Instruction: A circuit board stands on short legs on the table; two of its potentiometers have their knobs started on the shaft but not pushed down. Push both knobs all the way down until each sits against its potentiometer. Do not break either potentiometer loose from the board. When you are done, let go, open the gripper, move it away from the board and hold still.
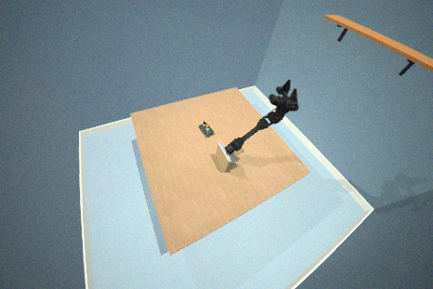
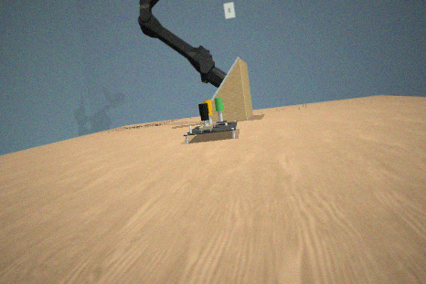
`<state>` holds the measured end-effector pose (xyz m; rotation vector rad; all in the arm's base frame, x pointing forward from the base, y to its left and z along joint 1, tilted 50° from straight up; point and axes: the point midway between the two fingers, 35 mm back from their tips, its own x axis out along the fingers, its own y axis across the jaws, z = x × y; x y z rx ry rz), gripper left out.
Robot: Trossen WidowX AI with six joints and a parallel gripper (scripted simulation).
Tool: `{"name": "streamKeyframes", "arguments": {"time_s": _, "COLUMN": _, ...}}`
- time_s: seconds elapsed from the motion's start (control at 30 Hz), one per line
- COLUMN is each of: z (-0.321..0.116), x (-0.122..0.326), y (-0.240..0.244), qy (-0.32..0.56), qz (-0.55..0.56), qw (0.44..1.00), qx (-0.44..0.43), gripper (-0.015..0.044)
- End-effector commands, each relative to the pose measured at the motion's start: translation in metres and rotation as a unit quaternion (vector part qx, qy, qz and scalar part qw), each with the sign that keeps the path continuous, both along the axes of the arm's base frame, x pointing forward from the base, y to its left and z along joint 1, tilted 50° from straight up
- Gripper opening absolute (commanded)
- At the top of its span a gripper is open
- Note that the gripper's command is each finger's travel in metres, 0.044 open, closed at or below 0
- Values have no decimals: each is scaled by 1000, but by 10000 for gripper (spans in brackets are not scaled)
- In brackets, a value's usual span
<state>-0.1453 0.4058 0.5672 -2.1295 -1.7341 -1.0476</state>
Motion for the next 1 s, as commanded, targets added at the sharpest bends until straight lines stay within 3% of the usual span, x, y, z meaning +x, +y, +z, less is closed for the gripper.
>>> {"name": "streamKeyframes", "arguments": {"time_s": 0.0, "z": -1, "x": 1, "y": 1, "qy": -1, "qz": -2, "qw": 1000, "qx": -2, "gripper": 374}}
{"name": "streamKeyframes", "arguments": {"time_s": 0.47, "z": -49, "x": 62, "y": 54, "qy": -58, "qz": -117, "qw": 988, "qx": -84, "gripper": 6}}
{"name": "streamKeyframes", "arguments": {"time_s": 0.97, "z": -116, "x": 140, "y": 100, "qy": -145, "qz": -237, "qw": 935, "qx": -221, "gripper": 0}}
